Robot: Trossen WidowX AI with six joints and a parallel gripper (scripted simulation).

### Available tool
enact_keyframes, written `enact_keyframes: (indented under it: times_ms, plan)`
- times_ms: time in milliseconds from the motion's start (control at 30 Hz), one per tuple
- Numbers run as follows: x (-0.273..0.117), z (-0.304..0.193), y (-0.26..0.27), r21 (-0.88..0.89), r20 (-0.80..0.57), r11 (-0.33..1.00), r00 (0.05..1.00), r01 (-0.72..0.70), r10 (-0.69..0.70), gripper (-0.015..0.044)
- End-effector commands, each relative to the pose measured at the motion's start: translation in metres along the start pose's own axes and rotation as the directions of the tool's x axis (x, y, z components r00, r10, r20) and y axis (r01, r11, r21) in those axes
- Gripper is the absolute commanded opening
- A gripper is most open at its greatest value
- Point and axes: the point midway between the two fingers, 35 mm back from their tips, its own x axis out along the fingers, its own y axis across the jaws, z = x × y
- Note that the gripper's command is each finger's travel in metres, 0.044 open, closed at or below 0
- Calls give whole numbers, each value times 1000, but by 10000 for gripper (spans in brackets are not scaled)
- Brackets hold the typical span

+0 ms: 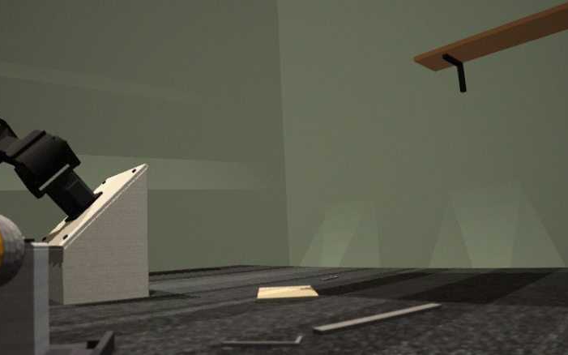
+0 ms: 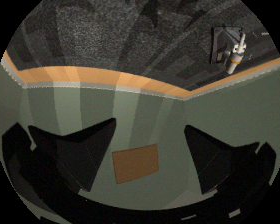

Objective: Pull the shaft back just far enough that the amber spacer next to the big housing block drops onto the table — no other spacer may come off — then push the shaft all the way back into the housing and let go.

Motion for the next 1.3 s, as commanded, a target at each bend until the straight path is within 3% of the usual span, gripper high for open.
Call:
enact_keyframes:
  times_ms: [0, 333, 700, 933, 1267]
  plan:
    - [1, 0, -2, -3, 1, 1000, 1000, 2, -2, 426]
    - [48, 43, -111, -171, 93, 977, 989, 127, -113, 440]
    - [63, 149, -207, -338, 232, 895, 947, 291, -220, 440]
    - [51, 224, -235, -413, 324, 824, 908, 388, -266, 440]
    - [46, 229, -233, -415, 326, 821, 907, 391, -267, 440]
